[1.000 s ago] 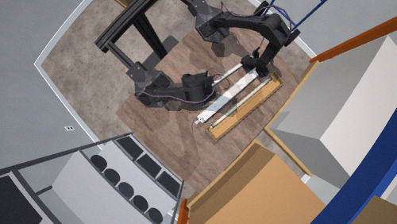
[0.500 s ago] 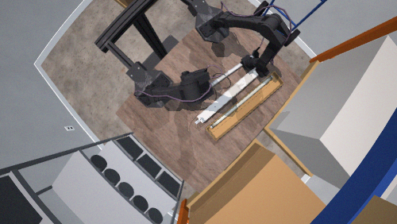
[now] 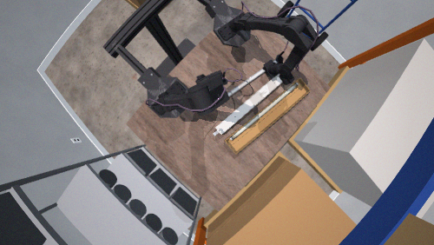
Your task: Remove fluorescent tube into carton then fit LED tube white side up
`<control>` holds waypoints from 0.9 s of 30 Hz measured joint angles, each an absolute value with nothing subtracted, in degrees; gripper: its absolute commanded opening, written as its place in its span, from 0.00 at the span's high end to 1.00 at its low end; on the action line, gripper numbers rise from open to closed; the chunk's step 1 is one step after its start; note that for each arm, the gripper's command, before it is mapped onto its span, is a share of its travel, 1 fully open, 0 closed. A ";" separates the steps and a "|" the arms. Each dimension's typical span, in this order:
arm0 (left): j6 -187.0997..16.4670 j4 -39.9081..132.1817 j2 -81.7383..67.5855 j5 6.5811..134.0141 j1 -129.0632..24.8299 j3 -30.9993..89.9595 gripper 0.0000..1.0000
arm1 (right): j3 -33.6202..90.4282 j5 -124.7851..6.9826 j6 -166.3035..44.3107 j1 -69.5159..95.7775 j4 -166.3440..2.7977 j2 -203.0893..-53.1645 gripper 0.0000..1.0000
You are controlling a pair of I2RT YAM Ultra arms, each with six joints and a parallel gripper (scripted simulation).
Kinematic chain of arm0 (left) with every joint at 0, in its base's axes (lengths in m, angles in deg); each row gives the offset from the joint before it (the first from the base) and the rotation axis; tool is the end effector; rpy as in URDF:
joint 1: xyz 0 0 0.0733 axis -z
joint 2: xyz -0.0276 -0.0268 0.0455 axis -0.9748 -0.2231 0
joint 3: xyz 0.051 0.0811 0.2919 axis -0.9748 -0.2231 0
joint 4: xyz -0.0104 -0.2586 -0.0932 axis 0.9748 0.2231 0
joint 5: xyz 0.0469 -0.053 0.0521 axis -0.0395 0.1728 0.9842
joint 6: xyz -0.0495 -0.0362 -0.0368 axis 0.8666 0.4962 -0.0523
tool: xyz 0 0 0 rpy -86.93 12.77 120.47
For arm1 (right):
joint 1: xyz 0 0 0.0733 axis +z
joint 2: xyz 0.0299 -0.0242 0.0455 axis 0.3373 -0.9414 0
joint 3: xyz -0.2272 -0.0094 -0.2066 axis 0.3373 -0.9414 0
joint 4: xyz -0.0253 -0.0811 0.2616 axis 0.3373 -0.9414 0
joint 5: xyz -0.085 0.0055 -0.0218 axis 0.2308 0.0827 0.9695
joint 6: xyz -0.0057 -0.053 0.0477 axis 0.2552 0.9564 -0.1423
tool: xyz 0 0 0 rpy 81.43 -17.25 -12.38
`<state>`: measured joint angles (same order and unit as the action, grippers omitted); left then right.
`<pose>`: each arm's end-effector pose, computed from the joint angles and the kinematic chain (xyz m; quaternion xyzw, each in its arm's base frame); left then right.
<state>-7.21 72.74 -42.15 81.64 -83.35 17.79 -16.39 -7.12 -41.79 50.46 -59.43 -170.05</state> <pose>0.3583 0.0492 0.0643 -0.6813 0.7275 0.0452 0.0675 0.1208 0.2099 -0.0146 -0.6164 0.6734 -0.3272 0.2440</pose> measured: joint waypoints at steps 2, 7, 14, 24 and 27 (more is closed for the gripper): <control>-7.21 72.74 -42.15 81.64 -83.35 17.79 0.89 | -16.35 -7.12 -41.92 50.46 -59.65 -170.03 0.51; -7.21 72.74 -42.15 81.64 -83.35 17.79 0.89 | -16.18 -7.29 -41.94 50.18 -60.33 -170.21 0.51; -7.21 72.74 -42.15 81.64 -83.35 17.79 0.89 | -11.80 -12.12 -40.24 47.82 -65.20 -170.49 0.51; -7.21 72.74 -42.15 81.64 -83.35 17.79 0.89 | 0.33 -22.85 -36.52 42.00 -78.88 -172.11 0.51; -7.21 72.74 -42.15 81.64 -83.35 17.79 0.89 | 2.51 -25.02 -35.80 40.84 -81.68 -172.15 0.51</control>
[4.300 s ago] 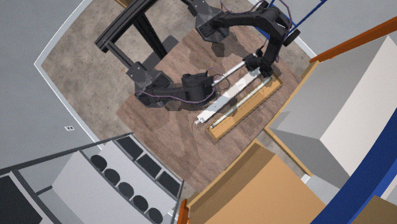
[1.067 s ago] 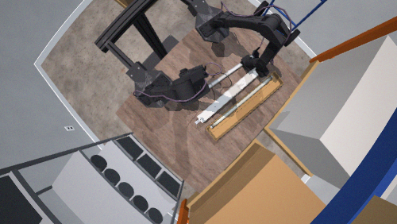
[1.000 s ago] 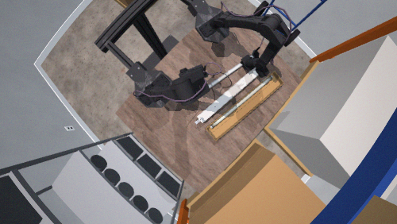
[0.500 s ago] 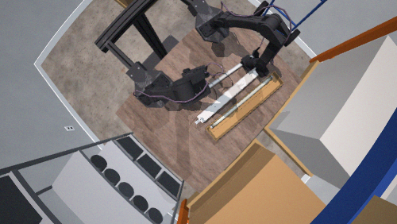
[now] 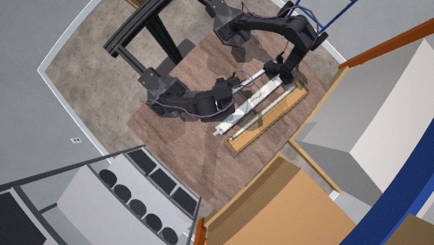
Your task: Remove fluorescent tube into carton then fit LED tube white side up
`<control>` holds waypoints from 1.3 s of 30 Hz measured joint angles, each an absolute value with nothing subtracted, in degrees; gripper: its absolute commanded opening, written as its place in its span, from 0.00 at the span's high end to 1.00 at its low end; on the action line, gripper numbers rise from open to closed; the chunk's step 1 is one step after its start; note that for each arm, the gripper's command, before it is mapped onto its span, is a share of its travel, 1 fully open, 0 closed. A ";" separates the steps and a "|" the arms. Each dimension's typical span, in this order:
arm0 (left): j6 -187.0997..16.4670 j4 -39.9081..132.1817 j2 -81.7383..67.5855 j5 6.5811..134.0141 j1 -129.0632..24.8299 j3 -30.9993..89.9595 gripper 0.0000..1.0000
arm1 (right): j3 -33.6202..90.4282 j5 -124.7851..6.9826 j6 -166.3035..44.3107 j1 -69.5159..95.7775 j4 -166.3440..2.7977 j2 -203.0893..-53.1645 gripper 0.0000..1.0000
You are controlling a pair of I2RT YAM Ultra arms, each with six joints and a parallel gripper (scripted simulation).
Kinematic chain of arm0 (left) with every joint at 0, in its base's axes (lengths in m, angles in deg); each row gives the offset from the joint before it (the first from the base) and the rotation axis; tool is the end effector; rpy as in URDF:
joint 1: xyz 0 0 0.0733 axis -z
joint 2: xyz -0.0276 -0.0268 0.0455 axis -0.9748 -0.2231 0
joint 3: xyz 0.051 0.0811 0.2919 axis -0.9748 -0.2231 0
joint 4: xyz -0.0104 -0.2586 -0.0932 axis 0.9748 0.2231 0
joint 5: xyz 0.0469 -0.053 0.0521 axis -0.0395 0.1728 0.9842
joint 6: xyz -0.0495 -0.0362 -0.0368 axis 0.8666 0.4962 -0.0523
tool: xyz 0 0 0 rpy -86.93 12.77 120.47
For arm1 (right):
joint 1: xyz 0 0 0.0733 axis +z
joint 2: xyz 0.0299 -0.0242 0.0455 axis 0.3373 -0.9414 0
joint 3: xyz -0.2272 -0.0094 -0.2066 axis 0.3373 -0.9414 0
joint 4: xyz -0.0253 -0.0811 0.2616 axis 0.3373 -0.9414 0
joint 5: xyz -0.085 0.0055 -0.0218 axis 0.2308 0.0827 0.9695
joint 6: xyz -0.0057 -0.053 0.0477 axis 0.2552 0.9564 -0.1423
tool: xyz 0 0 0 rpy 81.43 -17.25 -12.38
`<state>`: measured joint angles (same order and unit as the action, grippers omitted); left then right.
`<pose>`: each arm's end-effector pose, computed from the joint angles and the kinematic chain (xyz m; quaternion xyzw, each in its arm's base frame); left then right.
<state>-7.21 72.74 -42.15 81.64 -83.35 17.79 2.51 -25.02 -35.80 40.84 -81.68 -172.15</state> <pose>0.3583 0.0492 0.0643 -0.6813 0.7275 0.0452 0.0675 0.1785 0.2592 -0.0164 -0.6498 0.7153 -0.2308 0.1134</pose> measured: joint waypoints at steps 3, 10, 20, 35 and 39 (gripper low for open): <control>-7.21 72.74 -42.15 81.64 -83.35 17.79 0.89 | 5.29 -28.01 -34.86 39.79 -85.97 -172.57 0.51; -7.21 72.74 -42.15 81.64 -83.35 17.79 0.89 | 14.27 -35.64 -32.26 35.42 -95.76 -173.03 0.51; -7.21 72.74 -42.15 81.64 -83.35 17.79 0.89 | 24.33 -44.80 -29.09 31.27 -108.26 -174.75 0.51; -7.21 72.74 -42.15 81.64 -83.35 17.79 0.89 | 30.73 -48.93 -27.39 28.80 -114.27 -174.95 0.51; -7.21 72.74 -42.15 81.64 -83.35 17.79 0.89 | 30.62 -48.99 -27.28 28.80 -113.00 -175.56 0.51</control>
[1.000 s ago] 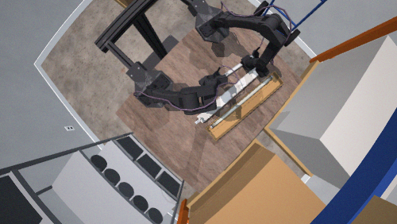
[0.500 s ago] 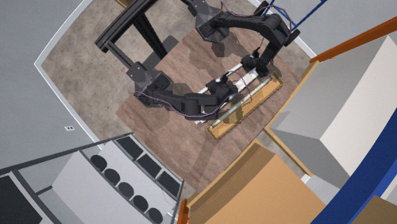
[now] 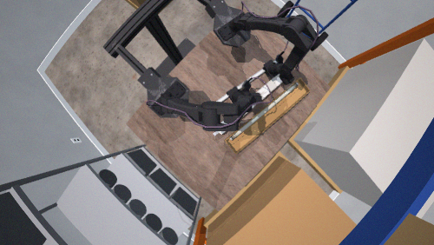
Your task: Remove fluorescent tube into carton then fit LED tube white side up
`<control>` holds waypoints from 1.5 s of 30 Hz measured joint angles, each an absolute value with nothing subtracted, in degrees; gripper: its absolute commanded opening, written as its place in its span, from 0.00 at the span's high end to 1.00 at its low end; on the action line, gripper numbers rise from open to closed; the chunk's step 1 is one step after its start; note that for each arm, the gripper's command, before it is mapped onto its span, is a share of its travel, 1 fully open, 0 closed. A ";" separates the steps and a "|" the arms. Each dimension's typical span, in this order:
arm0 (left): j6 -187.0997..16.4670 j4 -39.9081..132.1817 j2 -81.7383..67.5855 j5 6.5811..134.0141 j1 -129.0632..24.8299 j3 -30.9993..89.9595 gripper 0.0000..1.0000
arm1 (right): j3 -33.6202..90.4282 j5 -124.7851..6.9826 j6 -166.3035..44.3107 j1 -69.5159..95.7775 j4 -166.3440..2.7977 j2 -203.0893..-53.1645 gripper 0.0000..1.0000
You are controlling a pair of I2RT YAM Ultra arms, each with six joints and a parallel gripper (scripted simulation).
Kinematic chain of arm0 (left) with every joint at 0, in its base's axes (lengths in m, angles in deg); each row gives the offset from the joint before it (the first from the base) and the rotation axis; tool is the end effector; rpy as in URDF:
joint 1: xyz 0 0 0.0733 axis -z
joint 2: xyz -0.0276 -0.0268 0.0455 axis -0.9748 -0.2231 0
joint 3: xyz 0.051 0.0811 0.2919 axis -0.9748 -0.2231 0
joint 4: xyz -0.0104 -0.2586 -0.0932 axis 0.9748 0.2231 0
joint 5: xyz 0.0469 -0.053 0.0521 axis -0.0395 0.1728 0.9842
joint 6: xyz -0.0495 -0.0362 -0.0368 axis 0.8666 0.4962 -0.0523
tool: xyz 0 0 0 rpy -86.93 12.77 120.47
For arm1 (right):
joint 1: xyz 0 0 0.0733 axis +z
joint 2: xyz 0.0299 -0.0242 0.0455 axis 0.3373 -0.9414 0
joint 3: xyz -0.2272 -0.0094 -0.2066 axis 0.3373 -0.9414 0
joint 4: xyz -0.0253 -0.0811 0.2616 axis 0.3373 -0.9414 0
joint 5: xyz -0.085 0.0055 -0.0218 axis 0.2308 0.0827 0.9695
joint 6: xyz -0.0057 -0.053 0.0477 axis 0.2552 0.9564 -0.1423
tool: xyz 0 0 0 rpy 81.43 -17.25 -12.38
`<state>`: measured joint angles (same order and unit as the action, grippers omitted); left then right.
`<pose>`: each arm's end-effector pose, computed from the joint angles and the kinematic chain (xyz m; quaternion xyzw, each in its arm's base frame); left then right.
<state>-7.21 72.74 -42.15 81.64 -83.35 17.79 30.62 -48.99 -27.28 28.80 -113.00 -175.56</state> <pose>0.3583 0.0492 0.0643 -0.6813 0.7275 0.0452 0.0675 0.2735 0.3022 0.0279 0.6569 -0.7522 0.0502 0.0122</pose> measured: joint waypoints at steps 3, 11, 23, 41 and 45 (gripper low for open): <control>-7.21 72.74 -42.15 81.64 -83.35 17.79 0.89 | 30.21 -49.13 -27.17 28.67 -111.58 -176.92 0.51; -7.21 72.74 -42.15 81.64 -83.35 17.79 0.89 | 29.83 -49.26 -26.95 28.41 -108.92 -179.58 0.51; -7.21 72.74 -42.15 81.64 -83.35 17.79 0.89 | 29.72 -49.34 -26.64 28.21 -105.66 -182.29 0.51; -7.21 72.67 -42.09 81.64 -83.35 17.79 0.89 | 29.90 -49.45 -26.56 28.12 -105.53 -182.01 0.89; -7.21 72.67 -42.09 81.64 -83.35 17.79 0.89 | 29.90 -49.45 -26.56 28.12 -105.53 -182.01 0.89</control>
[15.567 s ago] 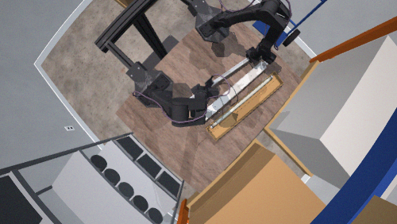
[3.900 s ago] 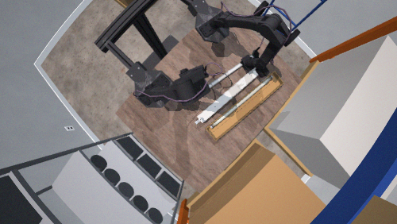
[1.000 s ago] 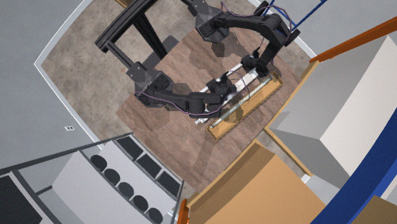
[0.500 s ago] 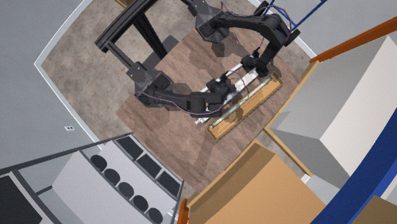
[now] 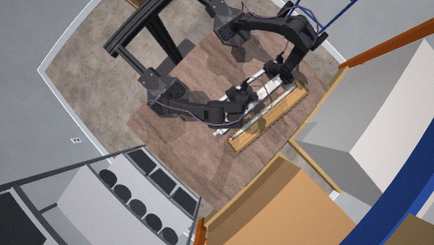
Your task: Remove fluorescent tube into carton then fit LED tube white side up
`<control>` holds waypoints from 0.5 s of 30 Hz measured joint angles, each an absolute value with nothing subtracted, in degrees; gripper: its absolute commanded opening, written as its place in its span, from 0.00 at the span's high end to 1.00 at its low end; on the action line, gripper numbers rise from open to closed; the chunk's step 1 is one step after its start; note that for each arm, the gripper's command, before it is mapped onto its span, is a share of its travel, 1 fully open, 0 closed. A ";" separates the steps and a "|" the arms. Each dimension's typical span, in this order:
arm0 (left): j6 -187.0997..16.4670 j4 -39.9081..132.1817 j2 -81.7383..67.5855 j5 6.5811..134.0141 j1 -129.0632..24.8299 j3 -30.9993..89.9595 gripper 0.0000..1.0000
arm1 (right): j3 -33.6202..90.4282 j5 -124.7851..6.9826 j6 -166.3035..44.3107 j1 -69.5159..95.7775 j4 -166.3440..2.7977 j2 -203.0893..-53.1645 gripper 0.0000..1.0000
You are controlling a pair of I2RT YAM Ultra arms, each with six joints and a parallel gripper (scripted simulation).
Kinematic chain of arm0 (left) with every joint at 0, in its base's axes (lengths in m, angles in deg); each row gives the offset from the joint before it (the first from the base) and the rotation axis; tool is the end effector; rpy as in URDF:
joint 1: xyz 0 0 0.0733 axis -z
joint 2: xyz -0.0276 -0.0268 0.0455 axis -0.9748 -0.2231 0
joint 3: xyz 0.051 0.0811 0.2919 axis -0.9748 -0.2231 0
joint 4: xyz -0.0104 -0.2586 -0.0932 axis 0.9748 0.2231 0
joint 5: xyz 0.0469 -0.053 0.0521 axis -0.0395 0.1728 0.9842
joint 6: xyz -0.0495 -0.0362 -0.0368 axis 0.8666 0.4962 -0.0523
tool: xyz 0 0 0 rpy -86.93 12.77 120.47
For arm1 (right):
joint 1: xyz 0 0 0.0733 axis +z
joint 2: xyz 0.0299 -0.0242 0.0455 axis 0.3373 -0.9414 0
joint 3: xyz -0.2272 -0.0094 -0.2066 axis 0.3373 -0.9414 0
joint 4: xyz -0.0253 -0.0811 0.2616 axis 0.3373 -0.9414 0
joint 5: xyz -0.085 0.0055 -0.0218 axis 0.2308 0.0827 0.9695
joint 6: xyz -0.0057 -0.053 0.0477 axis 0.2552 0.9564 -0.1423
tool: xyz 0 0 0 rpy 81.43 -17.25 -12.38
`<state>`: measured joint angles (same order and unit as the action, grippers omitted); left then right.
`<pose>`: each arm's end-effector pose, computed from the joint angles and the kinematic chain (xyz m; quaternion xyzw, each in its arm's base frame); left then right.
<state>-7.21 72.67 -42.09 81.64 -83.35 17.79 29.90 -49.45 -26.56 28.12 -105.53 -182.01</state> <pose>0.3585 0.0492 0.0646 -0.6814 0.7274 0.0446 0.0684 0.2766 0.2991 -0.0187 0.6572 -0.7522 0.0457 0.0107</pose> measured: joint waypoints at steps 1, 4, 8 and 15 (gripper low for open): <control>-7.21 72.67 -42.09 81.64 -83.35 17.79 0.89 | 29.90 -49.45 -26.56 28.12 -105.53 -182.01 0.89; -7.21 72.67 -42.06 81.64 -83.35 17.76 0.89 | 29.90 -49.45 -26.56 28.12 -105.53 -182.01 0.89; -7.21 72.78 -41.80 81.62 -83.35 17.68 0.89 | 29.90 -49.50 -26.62 28.14 -105.59 -181.94 0.89; -7.17 73.04 -41.43 81.59 -83.26 17.57 0.89 | 29.77 -49.54 -26.71 28.17 -105.86 -181.64 0.89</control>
